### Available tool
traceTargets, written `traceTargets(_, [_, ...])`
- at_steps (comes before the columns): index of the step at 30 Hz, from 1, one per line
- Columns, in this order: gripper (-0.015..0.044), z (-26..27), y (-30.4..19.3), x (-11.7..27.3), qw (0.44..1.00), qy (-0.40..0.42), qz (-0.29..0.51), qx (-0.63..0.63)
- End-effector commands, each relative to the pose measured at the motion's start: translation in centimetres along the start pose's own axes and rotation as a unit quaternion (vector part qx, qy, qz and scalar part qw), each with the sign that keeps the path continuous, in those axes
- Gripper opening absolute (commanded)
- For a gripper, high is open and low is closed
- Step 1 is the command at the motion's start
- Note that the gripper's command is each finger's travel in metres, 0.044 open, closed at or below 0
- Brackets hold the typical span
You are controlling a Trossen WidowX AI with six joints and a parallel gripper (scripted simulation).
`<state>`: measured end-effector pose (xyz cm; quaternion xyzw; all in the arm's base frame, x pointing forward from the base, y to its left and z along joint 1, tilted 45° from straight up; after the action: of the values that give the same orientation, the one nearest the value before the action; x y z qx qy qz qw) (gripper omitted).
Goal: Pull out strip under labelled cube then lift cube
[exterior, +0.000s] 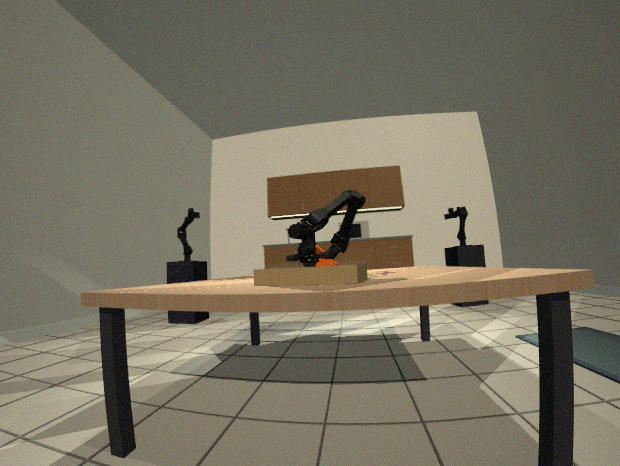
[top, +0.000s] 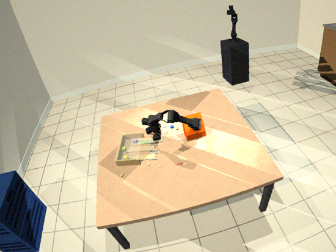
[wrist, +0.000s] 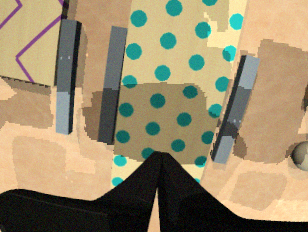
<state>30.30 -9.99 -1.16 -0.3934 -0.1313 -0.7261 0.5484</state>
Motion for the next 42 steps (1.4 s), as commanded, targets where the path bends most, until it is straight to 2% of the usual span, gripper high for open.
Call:
traceTargets(1, [0.0, -0.2, -1.0, -0.4, 1.0, -0.003, 0.009, -0.002])
traceTargets(42, [0.0, -1.4, -7.1, -0.3, 1.0, -0.004, 0.011, -0.004])
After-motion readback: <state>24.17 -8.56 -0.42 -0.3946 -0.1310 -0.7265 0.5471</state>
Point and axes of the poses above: the point midway between the two fingers, 35 mm back from their tips, its own x axis back along the fingers, its own z axis across the jaws, y = z × x, the point moved 10 cm from there along x, back along the fingers, and after that the axes turned 12 degrees about -x, right-handed, at the moved point
